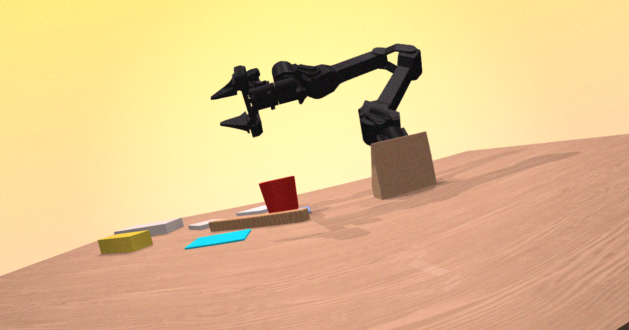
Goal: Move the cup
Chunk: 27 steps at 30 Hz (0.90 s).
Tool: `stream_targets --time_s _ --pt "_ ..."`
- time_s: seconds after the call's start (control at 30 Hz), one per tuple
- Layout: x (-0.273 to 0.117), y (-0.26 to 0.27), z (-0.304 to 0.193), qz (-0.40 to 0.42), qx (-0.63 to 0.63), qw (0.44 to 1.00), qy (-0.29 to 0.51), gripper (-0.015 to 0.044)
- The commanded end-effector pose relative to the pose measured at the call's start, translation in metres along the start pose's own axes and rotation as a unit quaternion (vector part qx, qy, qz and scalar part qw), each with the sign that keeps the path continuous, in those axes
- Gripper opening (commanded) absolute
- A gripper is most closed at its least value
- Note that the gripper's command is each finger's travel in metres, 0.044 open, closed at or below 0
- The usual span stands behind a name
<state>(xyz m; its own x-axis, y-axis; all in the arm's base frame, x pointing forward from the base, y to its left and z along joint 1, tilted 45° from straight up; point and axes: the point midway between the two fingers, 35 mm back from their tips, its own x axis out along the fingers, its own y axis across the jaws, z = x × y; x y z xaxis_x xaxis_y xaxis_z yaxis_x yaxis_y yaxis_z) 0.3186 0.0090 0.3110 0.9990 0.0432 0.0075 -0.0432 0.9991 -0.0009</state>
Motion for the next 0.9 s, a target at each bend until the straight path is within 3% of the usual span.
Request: stream_targets --time_s 0.0,0.13,0.3,0.5,0.7,0.77,0.87 --pt "0.001 0.001 -0.004 -0.001 -0.002 1.000 0.009 0.0374" --pt "0.012 0.016 -0.084 -0.006 -0.059 0.978 0.201 0.0269" --pt "-0.009 0.028 -0.156 0.004 -0.164 0.907 0.388 0.0148" --pt "-0.060 0.028 -0.209 0.038 -0.337 0.747 0.572 0.0148" --pt "-0.112 0.014 -0.207 0.095 -0.553 0.464 0.685 0.0148" --pt "-0.114 0.012 -0.204 0.101 -0.571 0.435 0.689 0.0148" --pt "-0.114 0.012 -0.204 0.101 -0.571 0.435 0.689 0.0148"
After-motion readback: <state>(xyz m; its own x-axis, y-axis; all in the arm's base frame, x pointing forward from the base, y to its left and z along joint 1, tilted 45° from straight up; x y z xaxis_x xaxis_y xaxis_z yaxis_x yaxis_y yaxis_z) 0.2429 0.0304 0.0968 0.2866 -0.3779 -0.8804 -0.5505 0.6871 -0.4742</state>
